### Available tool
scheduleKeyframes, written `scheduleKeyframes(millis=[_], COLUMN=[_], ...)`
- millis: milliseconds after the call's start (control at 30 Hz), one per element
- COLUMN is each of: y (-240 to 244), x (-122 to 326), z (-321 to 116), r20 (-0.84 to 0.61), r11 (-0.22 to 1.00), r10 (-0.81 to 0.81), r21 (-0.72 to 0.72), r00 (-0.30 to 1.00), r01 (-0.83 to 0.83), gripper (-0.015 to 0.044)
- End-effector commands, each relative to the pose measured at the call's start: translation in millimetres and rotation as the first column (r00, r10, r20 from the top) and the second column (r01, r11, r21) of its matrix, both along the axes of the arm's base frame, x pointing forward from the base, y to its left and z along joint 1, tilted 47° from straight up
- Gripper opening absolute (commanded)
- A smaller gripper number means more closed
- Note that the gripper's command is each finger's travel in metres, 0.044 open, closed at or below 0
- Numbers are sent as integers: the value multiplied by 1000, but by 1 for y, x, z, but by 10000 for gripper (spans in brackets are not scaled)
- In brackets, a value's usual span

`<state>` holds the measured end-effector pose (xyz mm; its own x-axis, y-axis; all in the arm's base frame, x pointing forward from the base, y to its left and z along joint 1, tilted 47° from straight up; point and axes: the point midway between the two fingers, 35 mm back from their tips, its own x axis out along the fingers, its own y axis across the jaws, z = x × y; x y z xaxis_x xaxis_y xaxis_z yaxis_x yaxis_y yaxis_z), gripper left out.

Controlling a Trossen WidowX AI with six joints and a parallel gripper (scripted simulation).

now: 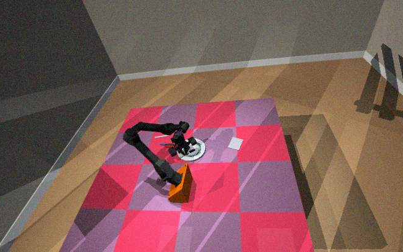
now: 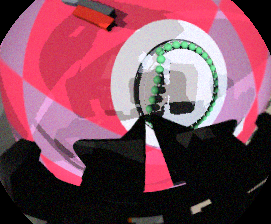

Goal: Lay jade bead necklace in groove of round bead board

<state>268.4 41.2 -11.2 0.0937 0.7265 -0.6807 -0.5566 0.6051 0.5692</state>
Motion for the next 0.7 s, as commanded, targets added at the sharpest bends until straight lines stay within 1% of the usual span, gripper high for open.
scheduleKeyframes(millis=[0,233,667], y=[1,7,4], x=[-2,-1,0], z=[1,-5,-2], r20=[1,1,5], r11=[1000,1000,1000], r10=[0,0,1], r21=[-1,-1,-3], r00=[1000,1000,1000], r01=[0,0,-1], gripper=[0,0,341])
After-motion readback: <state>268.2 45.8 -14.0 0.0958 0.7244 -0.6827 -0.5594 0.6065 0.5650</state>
